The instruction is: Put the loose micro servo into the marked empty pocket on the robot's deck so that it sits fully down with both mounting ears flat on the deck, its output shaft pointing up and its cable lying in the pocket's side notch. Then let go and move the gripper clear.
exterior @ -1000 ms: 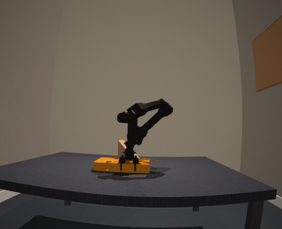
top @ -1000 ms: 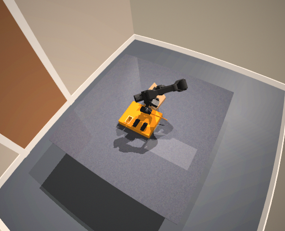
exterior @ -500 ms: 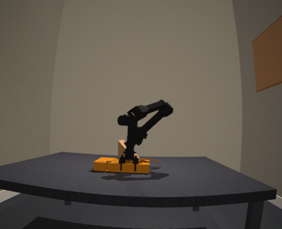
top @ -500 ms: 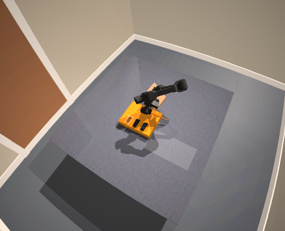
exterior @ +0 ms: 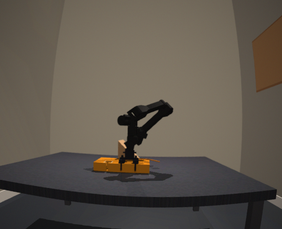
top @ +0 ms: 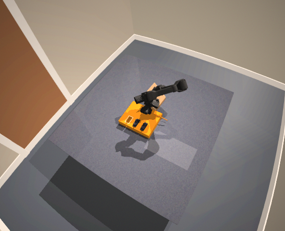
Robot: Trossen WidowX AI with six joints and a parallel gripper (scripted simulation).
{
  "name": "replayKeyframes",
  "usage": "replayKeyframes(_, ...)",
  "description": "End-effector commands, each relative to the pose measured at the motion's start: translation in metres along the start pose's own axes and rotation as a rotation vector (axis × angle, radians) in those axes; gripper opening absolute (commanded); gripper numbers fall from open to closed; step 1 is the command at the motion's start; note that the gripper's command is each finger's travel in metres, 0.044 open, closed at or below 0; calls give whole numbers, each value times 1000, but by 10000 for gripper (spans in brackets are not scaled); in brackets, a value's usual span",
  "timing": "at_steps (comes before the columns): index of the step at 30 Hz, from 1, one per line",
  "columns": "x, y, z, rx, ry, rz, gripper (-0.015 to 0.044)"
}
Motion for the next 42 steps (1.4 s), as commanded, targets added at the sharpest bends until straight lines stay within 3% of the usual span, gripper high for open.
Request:
replayKeyframes(1,-10,0,-1,-1,5,3,0)
replayKeyframes(6,-28,-2,3,-1,4,3,0)
replayKeyframes(17,-29,-5,4,-1,4,2,0)
replayKeyframes(33,-29,-4,-45,-3,6,2,0)
replayKeyframes(42,-29,25,-50,-3,6,4,0)
Point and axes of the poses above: the point midway between the two fingers, 35 mm back from their tips, its own x axis out along the fingers, its own z axis across the jaws, y = z × x, the point moved 10 cm from there along -x, back along the fingers, and after that the axes turned 12 degrees about x, right-handed, at the moved point
